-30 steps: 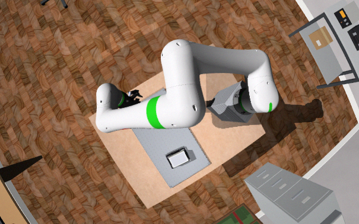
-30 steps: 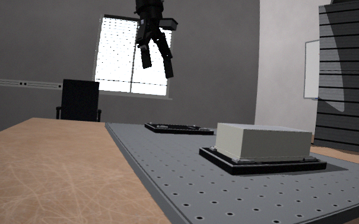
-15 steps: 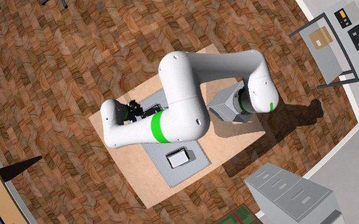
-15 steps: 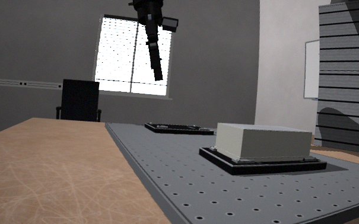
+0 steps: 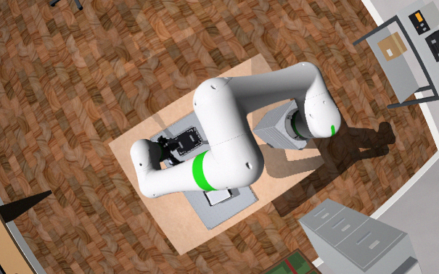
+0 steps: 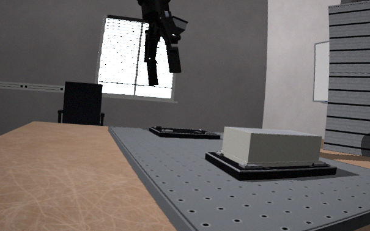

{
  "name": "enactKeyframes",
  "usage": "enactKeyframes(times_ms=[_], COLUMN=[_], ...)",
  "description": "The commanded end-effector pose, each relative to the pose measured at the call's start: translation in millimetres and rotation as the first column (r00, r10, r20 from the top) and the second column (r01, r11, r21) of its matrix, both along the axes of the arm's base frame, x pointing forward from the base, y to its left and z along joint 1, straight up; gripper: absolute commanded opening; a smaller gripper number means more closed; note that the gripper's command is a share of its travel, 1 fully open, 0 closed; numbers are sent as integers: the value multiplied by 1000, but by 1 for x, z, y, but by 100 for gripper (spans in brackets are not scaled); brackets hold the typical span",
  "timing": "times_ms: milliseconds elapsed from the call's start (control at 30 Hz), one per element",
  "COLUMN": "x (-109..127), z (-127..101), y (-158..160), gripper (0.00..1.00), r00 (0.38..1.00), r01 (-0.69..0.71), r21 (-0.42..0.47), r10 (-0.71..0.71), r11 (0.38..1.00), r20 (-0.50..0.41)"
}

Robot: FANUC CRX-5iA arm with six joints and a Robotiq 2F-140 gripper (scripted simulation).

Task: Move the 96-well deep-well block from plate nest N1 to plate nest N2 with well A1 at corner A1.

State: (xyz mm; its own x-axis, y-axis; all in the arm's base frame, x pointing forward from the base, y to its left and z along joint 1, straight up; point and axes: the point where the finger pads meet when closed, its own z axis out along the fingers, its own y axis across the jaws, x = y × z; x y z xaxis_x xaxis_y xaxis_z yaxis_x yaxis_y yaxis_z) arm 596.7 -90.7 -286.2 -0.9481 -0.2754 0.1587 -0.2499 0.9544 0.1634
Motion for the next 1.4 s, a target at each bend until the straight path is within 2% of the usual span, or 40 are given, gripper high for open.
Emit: enactKeyframes(times_ms=[0, 200, 467, 567, 767, 1033, 1133, 1367], x=[1, 0, -4, -4, -9, -16, -16, -25], z=[0, -6, -11, -11, -16, -20, -20, -24], y=[7, 37, 69, 70, 99, 130, 130, 160], gripper=[100, 100, 100, 100, 100, 100, 100, 100], r00=[998, 966, 871, 862, 745, 552, 536, 328], r01=[-60, -255, -488, -503, -664, -831, -842, -943], r21=[6, 18, 25, 26, 25, 18, 17, 5], r10=[60, 254, 484, 500, 658, 821, 831, 929], r11=[998, 967, 873, 864, 747, 556, 540, 332], r20=[16, 47, 84, 87, 115, 147, 149, 173])
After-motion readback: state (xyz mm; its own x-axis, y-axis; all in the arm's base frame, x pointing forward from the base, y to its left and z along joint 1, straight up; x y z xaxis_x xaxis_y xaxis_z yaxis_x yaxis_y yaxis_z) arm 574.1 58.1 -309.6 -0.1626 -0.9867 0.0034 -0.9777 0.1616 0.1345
